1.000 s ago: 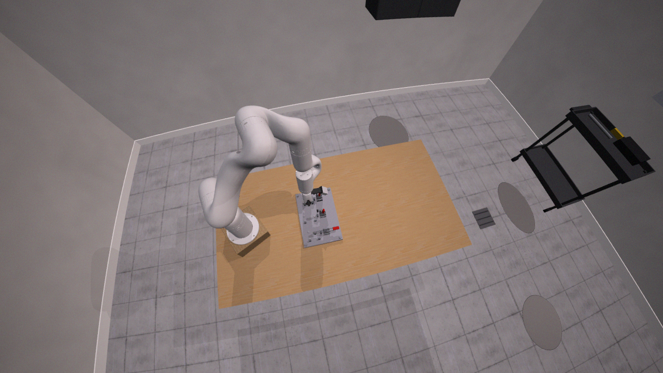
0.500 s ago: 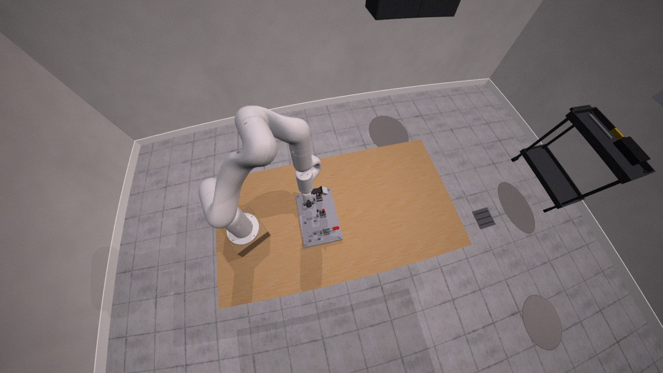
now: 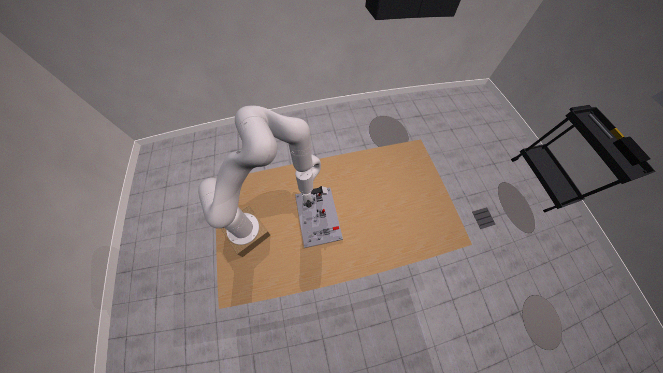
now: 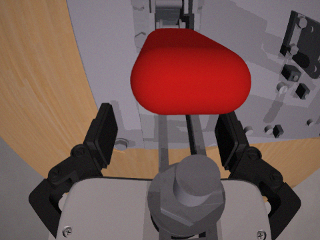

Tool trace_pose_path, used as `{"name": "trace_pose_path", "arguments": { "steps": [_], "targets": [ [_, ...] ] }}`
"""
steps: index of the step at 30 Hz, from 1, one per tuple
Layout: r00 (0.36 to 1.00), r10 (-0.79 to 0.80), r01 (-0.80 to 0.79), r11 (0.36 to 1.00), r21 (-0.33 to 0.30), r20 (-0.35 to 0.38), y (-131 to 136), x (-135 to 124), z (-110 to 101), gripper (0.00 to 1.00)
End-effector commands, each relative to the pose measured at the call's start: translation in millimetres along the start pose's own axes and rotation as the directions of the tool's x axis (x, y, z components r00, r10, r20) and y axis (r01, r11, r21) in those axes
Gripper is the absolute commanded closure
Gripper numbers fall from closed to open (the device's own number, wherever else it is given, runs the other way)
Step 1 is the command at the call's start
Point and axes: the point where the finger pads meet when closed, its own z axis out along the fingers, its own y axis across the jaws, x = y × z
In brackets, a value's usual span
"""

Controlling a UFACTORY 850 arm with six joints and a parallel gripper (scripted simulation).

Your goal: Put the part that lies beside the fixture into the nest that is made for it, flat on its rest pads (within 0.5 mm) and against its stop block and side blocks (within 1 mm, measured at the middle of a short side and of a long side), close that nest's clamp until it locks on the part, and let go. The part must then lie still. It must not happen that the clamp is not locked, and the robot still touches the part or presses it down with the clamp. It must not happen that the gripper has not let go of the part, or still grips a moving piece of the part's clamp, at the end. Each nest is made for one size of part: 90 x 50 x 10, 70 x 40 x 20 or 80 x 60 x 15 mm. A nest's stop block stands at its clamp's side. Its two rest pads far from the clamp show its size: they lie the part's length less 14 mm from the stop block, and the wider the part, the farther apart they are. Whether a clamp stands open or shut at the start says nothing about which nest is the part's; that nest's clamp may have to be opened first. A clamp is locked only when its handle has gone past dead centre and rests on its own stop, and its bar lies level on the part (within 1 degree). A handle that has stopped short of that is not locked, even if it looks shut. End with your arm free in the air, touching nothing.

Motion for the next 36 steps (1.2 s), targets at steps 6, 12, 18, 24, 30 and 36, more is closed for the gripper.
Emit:
{"name": "trace_pose_path", "arguments": {
  "steps": [6,12,18,24,30,36],
  "targets": [
    [0.999,0.001,0.001,0.999,0.042,-0.054,0,0,0,0.00],
    [0.999,0.001,0.001,0.999,0.042,-0.054,0,0,-4,0.00],
    [0.999,0.001,0.001,0.999,0.042,-0.054,0,0,-11,0.00],
    [0.999,0.001,0.001,0.999,0.042,-0.054,1,-1,-19,0.00],
    [0.999,0.001,0.001,0.999,0.042,-0.054,1,-1,-28,0.00],
    [0.999,0.001,0.001,0.999,0.042,-0.054,1,-1,-33,0.00]
  ]
}}
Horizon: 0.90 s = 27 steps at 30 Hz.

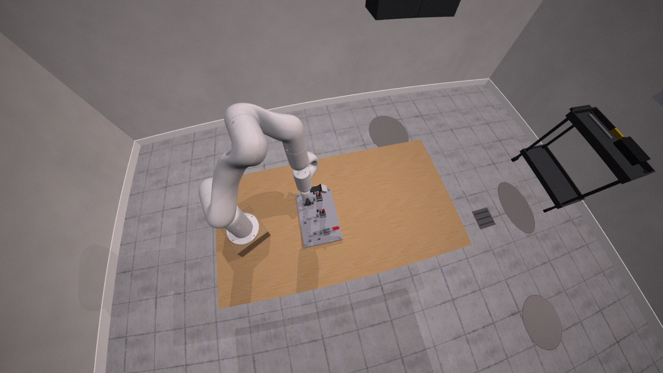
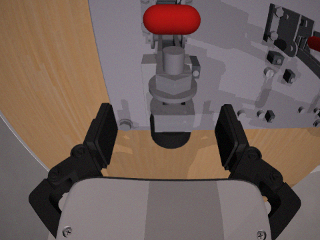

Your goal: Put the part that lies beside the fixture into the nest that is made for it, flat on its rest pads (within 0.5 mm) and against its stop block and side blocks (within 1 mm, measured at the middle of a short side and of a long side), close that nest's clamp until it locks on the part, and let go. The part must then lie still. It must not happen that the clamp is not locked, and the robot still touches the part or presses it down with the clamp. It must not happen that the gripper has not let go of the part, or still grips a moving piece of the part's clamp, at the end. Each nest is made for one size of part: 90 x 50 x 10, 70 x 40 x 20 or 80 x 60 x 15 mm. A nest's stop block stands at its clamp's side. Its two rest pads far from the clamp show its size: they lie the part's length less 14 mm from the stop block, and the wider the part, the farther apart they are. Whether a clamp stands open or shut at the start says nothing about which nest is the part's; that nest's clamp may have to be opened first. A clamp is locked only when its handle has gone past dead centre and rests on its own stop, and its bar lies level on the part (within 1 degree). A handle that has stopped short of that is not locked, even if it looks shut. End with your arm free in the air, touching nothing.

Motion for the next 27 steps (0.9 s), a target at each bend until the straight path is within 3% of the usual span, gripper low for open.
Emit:
{"name": "trace_pose_path", "arguments": {
  "steps": [1,27],
  "targets": [
    [1.000,0.000,0.000,1.000,0.020,-0.024,0,0,-3,0.00],
    [1.000,0.000,0.000,1.000,0.021,-0.024,0,0,-17,0.00]
  ]
}}
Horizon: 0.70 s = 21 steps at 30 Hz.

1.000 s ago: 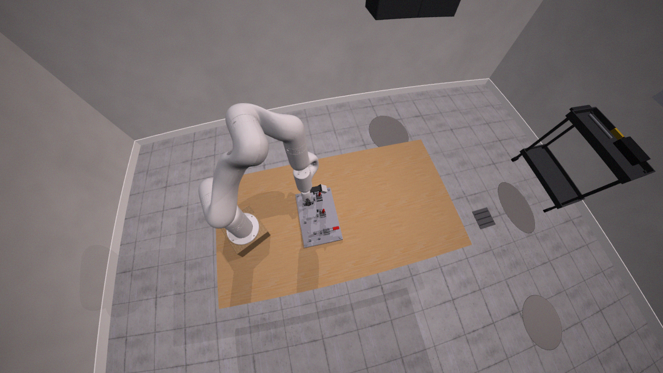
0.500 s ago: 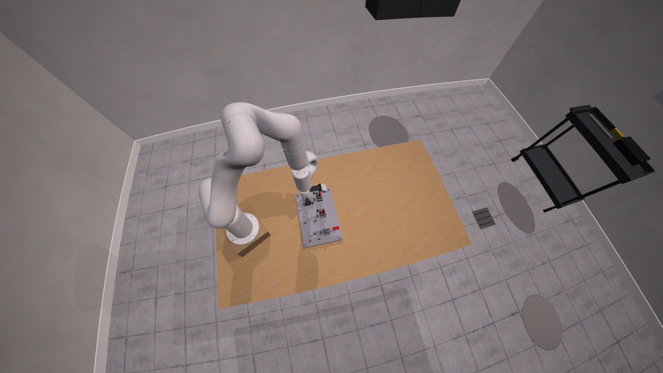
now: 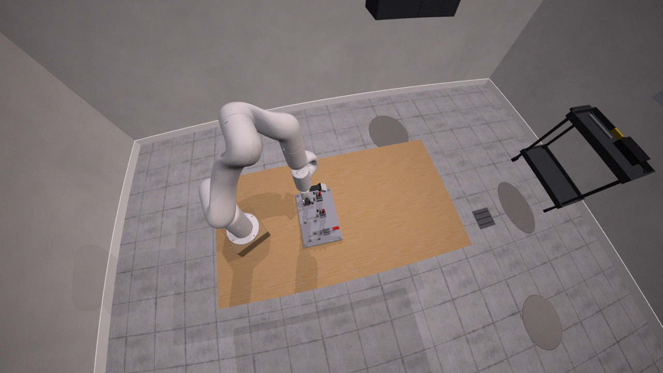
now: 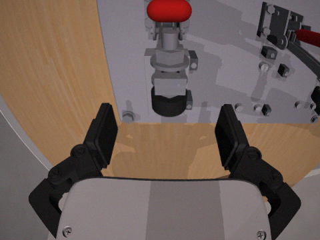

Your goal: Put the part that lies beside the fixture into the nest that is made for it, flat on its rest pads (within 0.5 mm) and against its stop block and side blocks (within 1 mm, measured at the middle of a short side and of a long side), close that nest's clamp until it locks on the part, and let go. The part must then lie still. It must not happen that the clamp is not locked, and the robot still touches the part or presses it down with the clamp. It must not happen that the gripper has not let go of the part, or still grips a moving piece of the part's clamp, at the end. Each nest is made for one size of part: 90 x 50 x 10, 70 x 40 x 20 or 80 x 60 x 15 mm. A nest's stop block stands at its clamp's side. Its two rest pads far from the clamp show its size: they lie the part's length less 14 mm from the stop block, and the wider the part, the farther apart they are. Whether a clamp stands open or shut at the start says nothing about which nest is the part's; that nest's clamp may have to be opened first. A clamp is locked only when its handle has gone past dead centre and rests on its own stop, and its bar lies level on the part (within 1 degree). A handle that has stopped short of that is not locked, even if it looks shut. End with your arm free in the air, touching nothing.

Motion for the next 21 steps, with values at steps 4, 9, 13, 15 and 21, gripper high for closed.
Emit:
{"name": "trace_pose_path", "arguments": {
  "steps": [4,9,13,15,21],
  "targets": [
    [1.000,0.000,0.000,1.000,0.006,-0.009,-0.1,0.5,-2.9,0.00],
    [1.000,0.000,0.000,1.000,0.006,-0.009,0.0,0.6,-4.0,0.00],
    [1.000,0.000,0.000,1.000,0.007,-0.009,-0.1,0.6,-5.6,0.00],
    [1.000,0.000,0.000,1.000,0.007,-0.009,-0.1,0.5,-6.3,0.00],
    [1.000,0.000,0.000,1.000,0.006,-0.009,0.0,0.5,-8.2,0.00]
  ]
}}
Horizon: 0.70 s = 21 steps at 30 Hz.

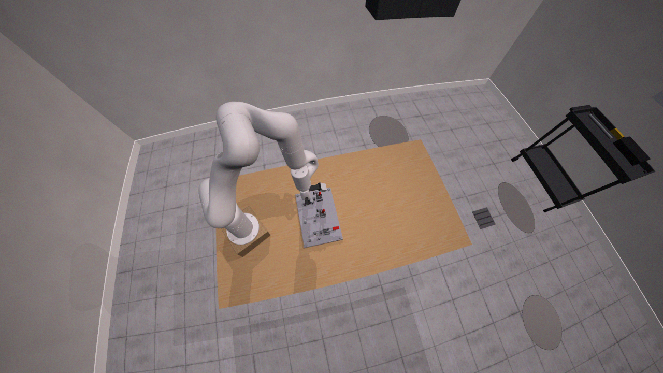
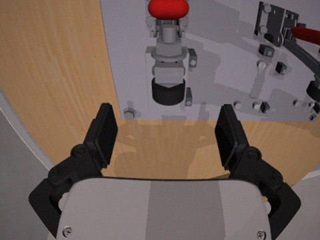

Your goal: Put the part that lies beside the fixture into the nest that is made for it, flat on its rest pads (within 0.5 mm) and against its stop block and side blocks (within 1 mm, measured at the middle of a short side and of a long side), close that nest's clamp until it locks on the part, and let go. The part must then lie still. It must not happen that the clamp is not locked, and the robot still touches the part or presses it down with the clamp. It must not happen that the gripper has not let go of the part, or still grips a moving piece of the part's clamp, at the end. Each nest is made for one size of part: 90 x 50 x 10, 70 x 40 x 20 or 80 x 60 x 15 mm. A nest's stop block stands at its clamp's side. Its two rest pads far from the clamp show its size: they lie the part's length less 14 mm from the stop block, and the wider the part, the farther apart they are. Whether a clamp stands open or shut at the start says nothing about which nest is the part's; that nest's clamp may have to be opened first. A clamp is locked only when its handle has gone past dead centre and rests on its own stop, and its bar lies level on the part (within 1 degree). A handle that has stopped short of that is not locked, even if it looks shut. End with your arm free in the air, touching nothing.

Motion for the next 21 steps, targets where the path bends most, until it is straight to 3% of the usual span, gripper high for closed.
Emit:
{"name": "trace_pose_path", "arguments": {
  "steps": [1,21],
  "targets": [
    [1.000,0.000,0.000,1.000,0.000,-0.001,-0.1,0.7,-1.6,0.00],
    [1.000,0.000,0.000,1.000,0.000,-0.001,-0.2,0.7,-6.1,0.00]
  ]
}}
